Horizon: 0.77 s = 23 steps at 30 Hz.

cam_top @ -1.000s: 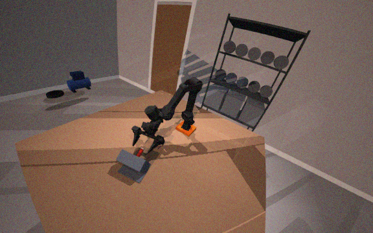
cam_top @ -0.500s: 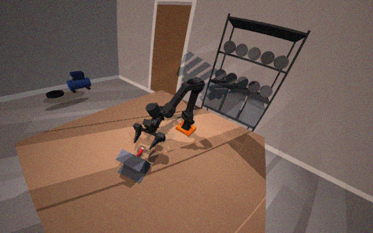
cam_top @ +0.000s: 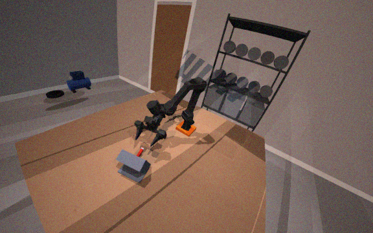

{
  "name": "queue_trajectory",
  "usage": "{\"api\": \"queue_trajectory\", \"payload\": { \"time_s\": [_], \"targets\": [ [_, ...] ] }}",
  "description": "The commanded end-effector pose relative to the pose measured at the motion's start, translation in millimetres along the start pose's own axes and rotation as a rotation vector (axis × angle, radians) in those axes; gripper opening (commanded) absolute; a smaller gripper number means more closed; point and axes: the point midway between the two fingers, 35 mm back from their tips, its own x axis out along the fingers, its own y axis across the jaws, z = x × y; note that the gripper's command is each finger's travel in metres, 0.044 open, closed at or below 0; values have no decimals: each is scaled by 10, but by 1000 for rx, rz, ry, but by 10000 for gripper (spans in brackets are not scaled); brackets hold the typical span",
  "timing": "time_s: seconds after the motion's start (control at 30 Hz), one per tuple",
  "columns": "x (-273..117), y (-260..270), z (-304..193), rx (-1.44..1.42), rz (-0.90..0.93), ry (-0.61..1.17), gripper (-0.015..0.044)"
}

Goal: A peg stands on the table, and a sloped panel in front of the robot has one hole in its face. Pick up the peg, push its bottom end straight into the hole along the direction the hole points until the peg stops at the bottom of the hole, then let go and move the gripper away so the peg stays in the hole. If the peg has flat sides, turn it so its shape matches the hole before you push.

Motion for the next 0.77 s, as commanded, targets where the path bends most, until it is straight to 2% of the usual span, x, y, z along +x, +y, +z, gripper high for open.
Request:
{"api": "queue_trajectory", "payload": {
  "time_s": [0.0, 0.73],
  "targets": [
    [-62, 3, -1, -3, 1, 0, 440],
    [-299, -15, -1, 0, 0, -1, 440]
  ]
}}
